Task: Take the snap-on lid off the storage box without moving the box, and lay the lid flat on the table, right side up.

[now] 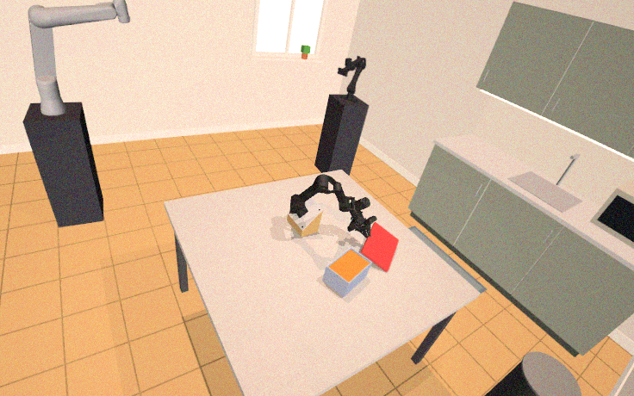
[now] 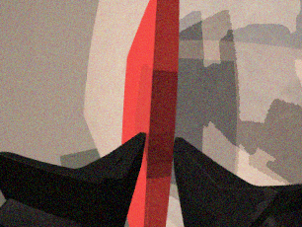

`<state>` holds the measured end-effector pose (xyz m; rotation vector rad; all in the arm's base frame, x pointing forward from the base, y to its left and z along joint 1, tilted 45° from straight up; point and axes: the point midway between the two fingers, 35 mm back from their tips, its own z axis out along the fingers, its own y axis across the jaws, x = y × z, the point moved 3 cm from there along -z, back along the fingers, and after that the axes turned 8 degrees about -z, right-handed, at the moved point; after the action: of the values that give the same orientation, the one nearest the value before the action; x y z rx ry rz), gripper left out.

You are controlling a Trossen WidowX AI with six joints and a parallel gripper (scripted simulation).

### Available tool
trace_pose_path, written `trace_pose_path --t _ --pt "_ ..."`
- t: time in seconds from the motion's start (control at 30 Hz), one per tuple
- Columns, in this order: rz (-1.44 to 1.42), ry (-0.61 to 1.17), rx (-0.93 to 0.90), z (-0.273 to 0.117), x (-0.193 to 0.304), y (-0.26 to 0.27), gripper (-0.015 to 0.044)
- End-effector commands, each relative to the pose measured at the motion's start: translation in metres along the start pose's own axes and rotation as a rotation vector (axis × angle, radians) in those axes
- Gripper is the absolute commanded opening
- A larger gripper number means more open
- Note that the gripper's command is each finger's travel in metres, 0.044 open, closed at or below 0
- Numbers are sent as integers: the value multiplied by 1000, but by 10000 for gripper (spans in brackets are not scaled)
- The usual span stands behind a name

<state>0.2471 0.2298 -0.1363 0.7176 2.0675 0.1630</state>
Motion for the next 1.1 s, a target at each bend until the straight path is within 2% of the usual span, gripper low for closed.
trace_pose_path --t 0.0,0.73,1.07 --pt "-6 1 21 6 0 -10 0" --pt "-7 0 22 17 1 -24 0" --pt "-6 1 21 13 2 -15 263"
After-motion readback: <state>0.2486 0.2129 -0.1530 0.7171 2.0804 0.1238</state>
